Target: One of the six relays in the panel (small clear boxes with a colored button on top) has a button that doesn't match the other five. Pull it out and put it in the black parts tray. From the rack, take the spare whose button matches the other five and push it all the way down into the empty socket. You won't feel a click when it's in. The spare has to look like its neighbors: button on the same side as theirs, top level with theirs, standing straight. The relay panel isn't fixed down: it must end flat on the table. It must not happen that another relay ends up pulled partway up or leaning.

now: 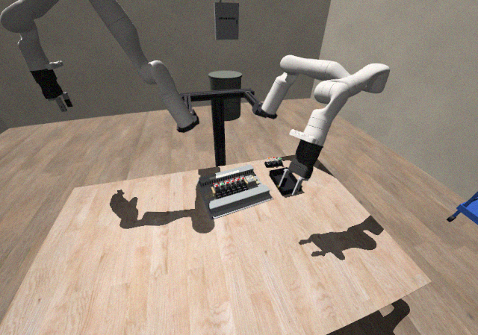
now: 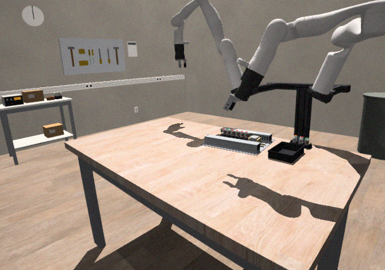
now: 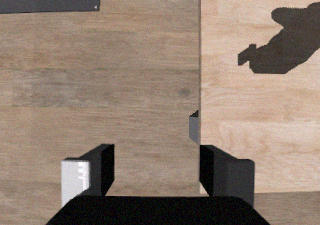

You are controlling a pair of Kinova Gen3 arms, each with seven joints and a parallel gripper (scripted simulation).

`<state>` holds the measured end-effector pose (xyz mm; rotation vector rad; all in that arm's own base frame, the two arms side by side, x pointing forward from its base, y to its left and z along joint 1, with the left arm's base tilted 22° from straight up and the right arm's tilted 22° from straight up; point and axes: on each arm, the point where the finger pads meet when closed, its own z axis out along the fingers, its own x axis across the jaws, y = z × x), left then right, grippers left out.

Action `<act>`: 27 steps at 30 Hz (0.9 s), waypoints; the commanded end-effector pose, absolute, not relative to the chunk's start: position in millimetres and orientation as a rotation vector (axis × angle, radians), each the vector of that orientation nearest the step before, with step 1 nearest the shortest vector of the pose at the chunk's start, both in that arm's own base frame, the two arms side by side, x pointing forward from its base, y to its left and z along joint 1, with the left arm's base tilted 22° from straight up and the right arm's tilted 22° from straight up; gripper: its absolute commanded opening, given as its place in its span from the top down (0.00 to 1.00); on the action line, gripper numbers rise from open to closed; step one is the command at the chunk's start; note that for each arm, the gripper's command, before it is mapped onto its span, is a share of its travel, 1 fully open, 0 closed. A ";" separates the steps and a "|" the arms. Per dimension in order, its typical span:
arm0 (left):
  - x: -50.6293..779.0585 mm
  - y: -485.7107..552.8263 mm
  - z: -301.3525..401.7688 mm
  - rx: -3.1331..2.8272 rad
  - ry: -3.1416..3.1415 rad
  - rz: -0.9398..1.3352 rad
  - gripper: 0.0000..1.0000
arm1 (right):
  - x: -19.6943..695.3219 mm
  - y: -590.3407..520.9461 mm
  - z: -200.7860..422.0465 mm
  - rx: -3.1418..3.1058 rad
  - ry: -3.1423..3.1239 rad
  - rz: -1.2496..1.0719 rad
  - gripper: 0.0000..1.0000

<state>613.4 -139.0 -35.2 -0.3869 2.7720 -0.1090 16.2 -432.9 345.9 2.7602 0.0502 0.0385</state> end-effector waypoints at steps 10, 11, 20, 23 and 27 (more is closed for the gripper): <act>591.5 -162.5 -37.9 -0.386 2.773 -0.109 0.00 | 16.2 -433.0 346.5 2.759 0.050 0.039 0.00; 589.7 -164.3 -38.2 -0.386 2.773 -0.109 0.00 | 16.2 -433.0 346.5 2.759 0.050 0.039 0.00; 572.6 -175.5 -39.0 -0.391 2.822 -0.057 0.00 | 16.2 -433.0 346.5 2.759 0.050 0.039 0.00; 565.3 -180.2 -39.3 -0.393 2.843 -0.034 0.00 | 16.2 -433.0 346.5 2.759 0.050 0.039 0.00; 555.5 -186.6 -39.8 -0.396 2.870 -0.003 0.00 | 16.2 -433.0 346.5 2.759 0.050 0.039 0.00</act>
